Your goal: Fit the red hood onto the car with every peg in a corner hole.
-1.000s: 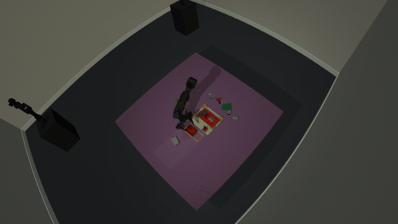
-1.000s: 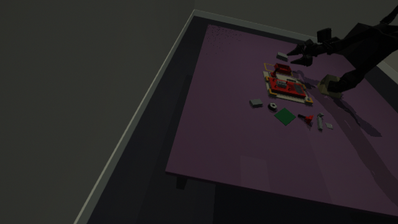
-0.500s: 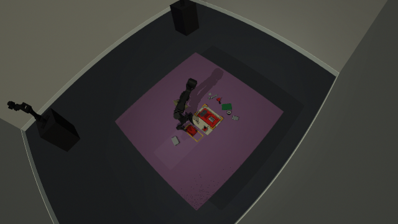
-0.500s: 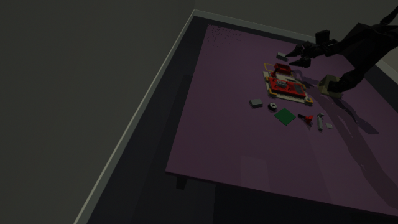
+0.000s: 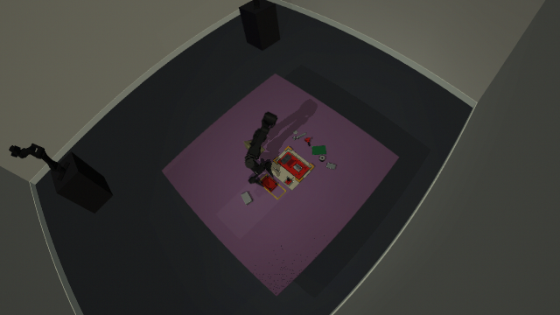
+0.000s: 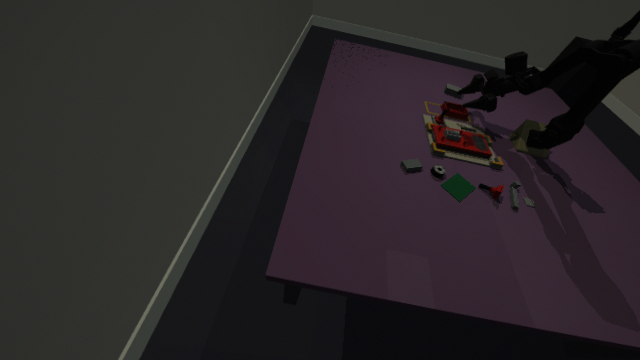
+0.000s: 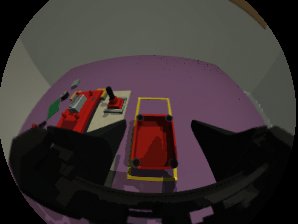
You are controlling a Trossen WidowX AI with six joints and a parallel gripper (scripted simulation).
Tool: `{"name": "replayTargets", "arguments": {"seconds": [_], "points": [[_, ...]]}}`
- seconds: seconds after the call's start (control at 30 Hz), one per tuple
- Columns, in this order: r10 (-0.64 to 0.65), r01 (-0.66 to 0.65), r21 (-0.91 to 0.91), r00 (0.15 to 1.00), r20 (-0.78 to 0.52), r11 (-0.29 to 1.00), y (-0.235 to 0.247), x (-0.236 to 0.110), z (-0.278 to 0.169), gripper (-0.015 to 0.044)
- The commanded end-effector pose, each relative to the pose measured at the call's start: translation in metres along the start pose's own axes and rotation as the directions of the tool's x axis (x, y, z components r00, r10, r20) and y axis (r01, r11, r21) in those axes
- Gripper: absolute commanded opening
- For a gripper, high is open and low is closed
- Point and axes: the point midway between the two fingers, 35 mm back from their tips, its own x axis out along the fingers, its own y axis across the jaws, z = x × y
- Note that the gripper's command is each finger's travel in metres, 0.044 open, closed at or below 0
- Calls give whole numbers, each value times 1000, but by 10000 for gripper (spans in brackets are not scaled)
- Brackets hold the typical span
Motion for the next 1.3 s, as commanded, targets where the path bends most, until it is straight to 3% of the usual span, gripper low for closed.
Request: {"name": "replayTargets", "arguments": {"seconds": [0.0,1.27], "points": [[0,1,20,1000,-9,1000,2,3,-9,440],[1,-1,15,1000,-3,1000,5,14,-26,440]]}}
